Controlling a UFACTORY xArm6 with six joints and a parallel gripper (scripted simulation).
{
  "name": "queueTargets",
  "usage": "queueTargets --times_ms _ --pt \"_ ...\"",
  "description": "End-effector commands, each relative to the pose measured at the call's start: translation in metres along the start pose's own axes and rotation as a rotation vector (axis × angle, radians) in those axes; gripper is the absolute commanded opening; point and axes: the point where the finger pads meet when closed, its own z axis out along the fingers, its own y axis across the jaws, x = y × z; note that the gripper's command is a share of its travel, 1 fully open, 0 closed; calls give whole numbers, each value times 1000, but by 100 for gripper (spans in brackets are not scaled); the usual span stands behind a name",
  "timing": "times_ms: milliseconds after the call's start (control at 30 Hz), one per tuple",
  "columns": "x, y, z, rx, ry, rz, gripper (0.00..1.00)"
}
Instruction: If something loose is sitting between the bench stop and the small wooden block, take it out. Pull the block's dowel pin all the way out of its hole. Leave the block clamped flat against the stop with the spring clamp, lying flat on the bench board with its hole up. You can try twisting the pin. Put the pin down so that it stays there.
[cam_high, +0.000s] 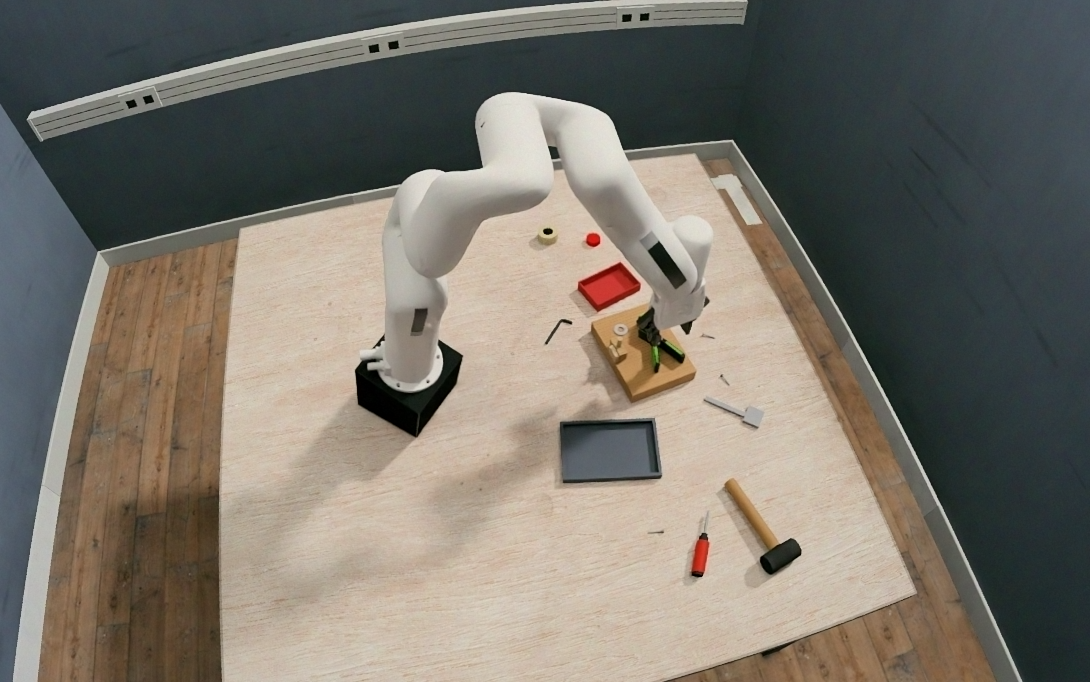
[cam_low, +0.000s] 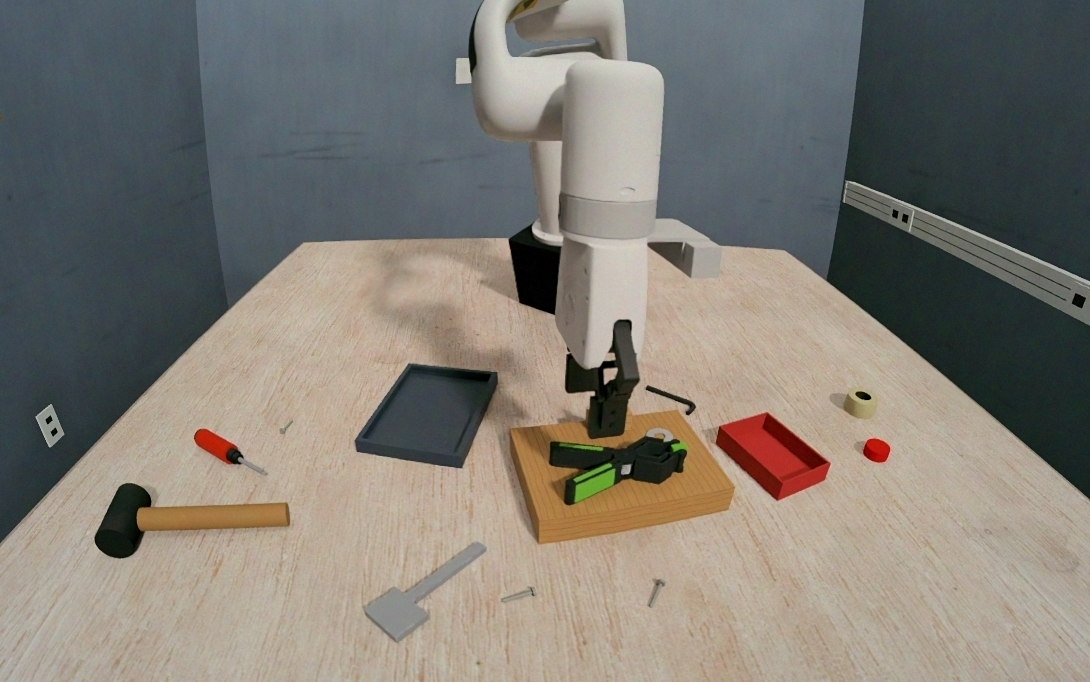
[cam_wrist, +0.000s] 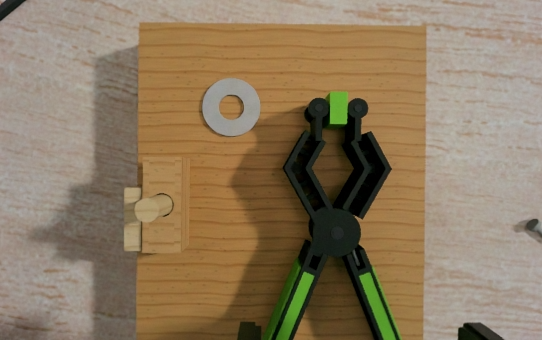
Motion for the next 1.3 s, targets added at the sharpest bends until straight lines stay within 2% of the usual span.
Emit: queueTargets --times_ms 0,1267 --pt "0 2 0 -4 0 0 77" --pt "-1 2 33 -3 0 0 77"
